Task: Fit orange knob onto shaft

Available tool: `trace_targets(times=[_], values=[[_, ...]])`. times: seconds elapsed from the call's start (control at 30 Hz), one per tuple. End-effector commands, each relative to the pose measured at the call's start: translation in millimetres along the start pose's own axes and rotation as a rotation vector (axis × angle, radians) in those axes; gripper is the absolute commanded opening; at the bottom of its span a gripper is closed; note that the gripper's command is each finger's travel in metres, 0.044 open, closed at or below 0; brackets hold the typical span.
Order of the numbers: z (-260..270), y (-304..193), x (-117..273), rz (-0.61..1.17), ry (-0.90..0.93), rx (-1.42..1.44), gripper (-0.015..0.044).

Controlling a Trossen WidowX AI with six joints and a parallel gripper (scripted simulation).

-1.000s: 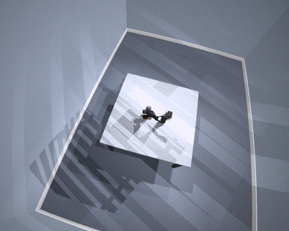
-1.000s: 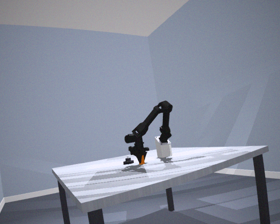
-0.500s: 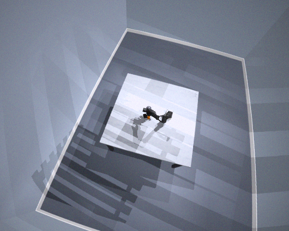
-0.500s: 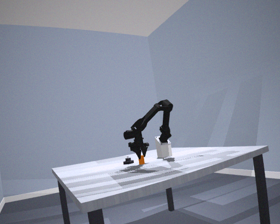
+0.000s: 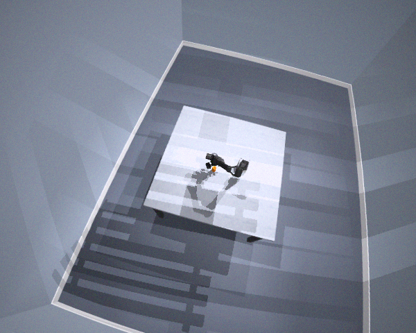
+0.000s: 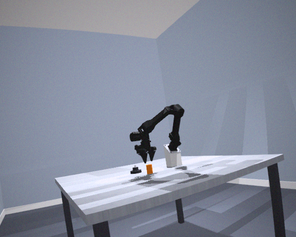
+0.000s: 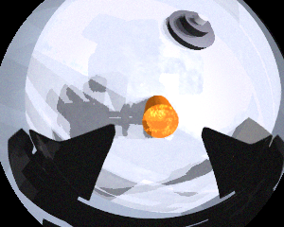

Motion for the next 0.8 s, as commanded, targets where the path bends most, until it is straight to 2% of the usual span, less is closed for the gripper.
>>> trace_targets(times=[0.0, 0.77], values=[[-1, 1, -5, 0.001, -0.002, -0.007, 0.0440], [0, 2, -42, 0.000, -0.003, -0.008, 0.0440]])
Point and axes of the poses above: the point midway between the two fingers, 35 mm back from their tips, its own x axis back along the fingers, its own z axis across the jaws, y = z × x, the point moved 9 cm from there along x, back along the fingers, and after that the axes turned 2 degrees about -x, right-handed, at the moved point
